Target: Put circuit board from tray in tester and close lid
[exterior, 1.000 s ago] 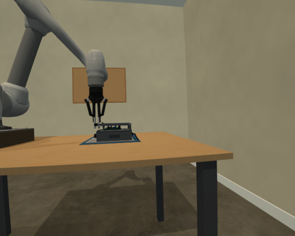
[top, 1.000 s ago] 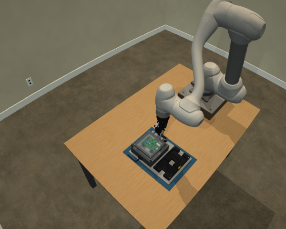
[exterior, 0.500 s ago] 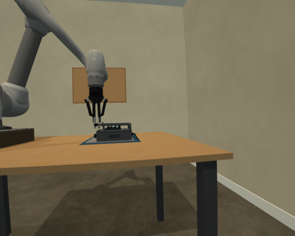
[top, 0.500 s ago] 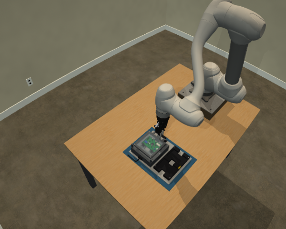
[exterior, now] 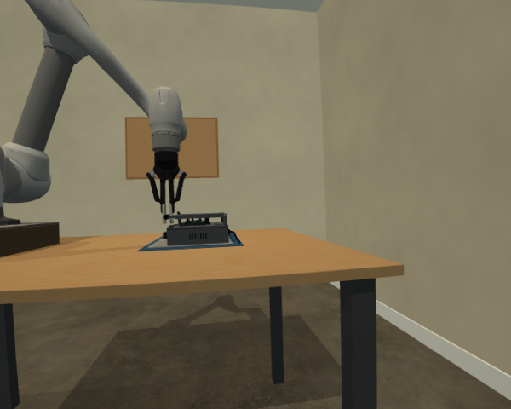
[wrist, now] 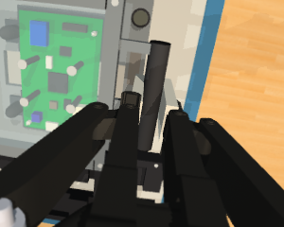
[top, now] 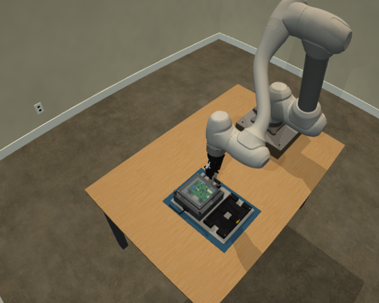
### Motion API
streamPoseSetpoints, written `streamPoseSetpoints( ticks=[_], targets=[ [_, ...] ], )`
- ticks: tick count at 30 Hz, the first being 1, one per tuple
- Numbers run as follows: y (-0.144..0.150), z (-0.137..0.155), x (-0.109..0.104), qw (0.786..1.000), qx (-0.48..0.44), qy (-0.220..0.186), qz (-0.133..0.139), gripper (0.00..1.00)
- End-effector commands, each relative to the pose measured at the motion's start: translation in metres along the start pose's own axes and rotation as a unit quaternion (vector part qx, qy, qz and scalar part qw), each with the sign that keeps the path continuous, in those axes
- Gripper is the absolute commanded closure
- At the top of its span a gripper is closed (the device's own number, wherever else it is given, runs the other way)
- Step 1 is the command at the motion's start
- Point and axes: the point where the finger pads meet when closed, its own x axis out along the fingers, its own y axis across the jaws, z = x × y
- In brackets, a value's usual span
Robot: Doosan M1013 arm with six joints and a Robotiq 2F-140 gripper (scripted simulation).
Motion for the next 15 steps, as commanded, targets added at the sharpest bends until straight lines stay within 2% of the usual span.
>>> streamPoseSetpoints(
  ticks=[1,7,8,15],
  targets=[
    [-0.0001,0.002,0.0032,1.0,0.0,-0.002,0.0,1.0],
    [-0.0001,0.002,0.0032,1.0,0.0,-0.002,0.0,1.0],
    [-0.0001,0.002,0.0032,1.0,0.0,-0.002,0.0,0.7],
    [-0.0001,0.002,0.0032,1.0,0.0,-0.002,0.0,0.7]
  ],
)
